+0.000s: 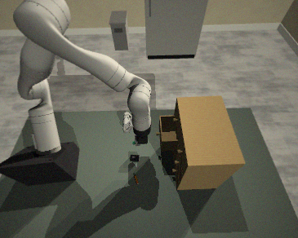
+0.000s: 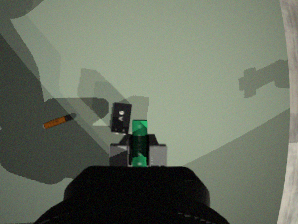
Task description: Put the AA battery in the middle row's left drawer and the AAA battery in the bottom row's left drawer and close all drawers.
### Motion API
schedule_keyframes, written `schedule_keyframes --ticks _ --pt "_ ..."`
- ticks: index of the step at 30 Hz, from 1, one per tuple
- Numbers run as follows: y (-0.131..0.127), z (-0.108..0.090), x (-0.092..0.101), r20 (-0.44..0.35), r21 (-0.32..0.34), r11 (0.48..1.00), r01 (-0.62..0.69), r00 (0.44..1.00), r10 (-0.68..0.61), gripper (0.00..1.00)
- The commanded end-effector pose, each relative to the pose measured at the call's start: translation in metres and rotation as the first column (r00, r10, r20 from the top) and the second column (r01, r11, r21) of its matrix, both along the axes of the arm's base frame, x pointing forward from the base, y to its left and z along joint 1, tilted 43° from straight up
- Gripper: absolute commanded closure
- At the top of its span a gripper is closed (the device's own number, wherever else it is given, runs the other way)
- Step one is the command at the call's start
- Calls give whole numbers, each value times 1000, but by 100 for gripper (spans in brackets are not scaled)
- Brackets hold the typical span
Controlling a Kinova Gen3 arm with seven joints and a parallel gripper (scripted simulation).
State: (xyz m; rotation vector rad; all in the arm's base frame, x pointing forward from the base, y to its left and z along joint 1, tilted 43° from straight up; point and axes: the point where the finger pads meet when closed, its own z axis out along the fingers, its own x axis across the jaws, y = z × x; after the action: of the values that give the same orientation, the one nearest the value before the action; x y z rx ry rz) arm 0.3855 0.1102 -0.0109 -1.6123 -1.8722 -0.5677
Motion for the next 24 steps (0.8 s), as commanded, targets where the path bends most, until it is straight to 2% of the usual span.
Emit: schedule_keyframes --ticks 1,3,18,20,24 --pt "-11 8 6 9 -6 1000 11 1000 -11 69" --pt "-11 8 6 9 -6 1000 11 1000 -11 69" --pt "-59 61 16 9 -6 1000 11 1000 -11 69" --pt "-59 61 16 9 -6 1000 11 1000 -11 69" --pt "-70 74 19 9 -6 1000 11 1000 -11 69"
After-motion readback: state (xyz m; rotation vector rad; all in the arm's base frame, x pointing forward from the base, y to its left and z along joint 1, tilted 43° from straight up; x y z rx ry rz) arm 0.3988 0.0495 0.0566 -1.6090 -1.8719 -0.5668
